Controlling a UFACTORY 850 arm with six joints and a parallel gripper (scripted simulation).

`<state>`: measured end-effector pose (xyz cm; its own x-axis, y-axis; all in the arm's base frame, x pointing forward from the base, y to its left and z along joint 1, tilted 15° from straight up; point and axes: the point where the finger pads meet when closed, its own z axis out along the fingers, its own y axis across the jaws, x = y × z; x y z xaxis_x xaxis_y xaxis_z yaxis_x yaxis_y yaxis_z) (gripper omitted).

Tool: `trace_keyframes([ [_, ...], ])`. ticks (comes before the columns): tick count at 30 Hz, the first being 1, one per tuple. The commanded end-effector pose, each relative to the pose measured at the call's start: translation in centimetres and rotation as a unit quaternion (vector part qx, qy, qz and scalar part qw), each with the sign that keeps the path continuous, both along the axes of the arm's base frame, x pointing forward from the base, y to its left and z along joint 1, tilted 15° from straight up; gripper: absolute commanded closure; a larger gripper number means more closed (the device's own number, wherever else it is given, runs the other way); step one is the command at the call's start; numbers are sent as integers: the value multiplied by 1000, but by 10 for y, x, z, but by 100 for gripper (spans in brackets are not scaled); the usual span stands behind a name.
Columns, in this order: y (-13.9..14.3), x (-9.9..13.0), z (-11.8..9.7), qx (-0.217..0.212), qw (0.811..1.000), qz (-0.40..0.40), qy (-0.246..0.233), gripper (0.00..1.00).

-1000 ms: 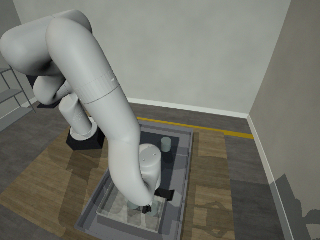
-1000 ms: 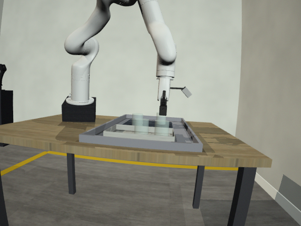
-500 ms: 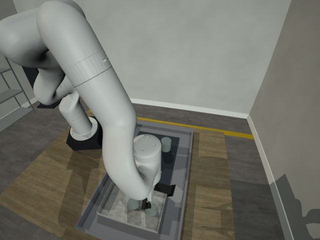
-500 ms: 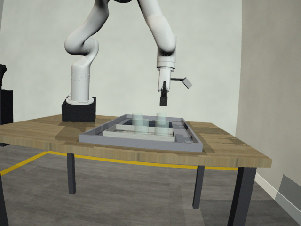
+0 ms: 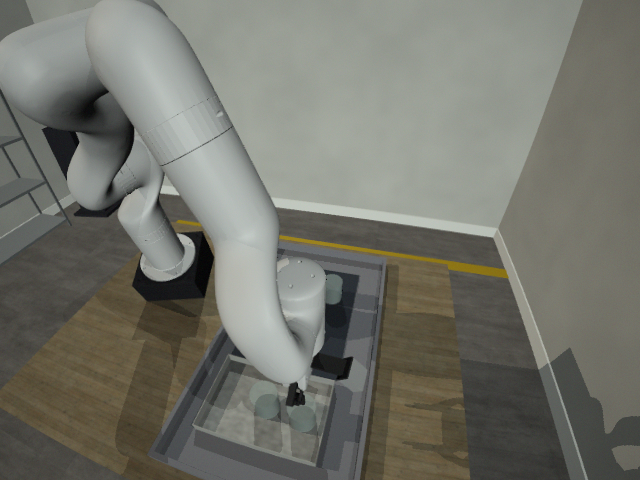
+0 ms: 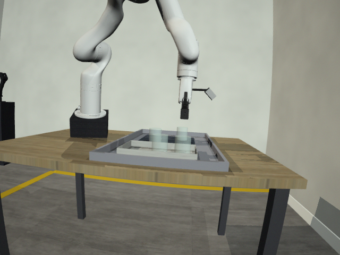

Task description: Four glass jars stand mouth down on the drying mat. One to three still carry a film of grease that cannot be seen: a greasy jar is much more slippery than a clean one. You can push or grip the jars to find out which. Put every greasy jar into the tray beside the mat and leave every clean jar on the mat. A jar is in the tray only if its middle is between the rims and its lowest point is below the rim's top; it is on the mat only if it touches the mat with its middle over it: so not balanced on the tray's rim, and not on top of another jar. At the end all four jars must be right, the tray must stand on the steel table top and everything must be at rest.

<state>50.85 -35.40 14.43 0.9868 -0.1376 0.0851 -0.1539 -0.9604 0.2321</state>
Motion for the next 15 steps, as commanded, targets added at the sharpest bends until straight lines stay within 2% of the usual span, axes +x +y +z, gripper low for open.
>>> trace_keyframes([
  [1, 39, 6, -9, -2, 1000, 0, -1, 0],
  [10, 110, 14, -26, -2, 1000, 0, -1, 0],
  [12, 110, 14, -26, -2, 1000, 0, -1, 0],
  [15, 134, 17, -32, -2, 1000, 0, -1, 0],
])
